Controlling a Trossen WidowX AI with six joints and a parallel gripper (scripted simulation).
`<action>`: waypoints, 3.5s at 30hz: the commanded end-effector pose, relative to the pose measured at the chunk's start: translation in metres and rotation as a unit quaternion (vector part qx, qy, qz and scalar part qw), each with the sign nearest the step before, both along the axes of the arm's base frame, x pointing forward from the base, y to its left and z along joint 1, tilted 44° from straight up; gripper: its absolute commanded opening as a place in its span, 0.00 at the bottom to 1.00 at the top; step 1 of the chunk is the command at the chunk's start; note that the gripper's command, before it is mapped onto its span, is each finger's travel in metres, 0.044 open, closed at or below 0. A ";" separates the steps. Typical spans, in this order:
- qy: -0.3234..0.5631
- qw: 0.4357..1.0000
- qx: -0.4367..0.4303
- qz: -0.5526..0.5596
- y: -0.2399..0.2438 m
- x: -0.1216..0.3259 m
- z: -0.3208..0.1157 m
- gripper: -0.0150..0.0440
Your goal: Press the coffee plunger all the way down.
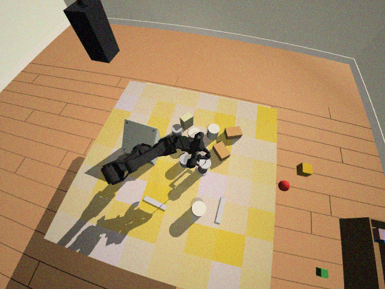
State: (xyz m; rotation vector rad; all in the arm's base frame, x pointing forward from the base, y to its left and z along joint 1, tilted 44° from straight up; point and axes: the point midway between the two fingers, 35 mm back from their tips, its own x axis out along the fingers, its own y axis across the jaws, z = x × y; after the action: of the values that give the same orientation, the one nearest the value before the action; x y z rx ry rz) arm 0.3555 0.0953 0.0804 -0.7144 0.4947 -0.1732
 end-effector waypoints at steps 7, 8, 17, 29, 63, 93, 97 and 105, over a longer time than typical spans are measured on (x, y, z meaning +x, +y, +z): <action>0.021 1.000 -0.011 -0.008 -0.021 -0.003 -0.027 0.46; 0.021 1.000 -0.011 -0.008 -0.022 -0.002 -0.028 0.46; 0.021 1.000 -0.012 -0.008 -0.032 -0.001 -0.039 0.46; 0.020 1.000 -0.013 -0.007 -0.046 0.002 -0.053 0.46; 0.017 1.000 -0.015 -0.007 -0.053 0.015 -0.063 0.46; 0.011 1.000 -0.011 -0.003 -0.049 0.018 -0.060 0.50; 0.011 1.000 -0.011 -0.003 -0.049 0.018 -0.060 0.68; 0.011 1.000 -0.011 -0.003 -0.049 0.018 -0.060 1.00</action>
State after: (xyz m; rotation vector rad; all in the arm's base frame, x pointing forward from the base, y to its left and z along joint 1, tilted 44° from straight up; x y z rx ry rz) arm 0.3735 0.0462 0.0213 -0.7400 0.5160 -0.1814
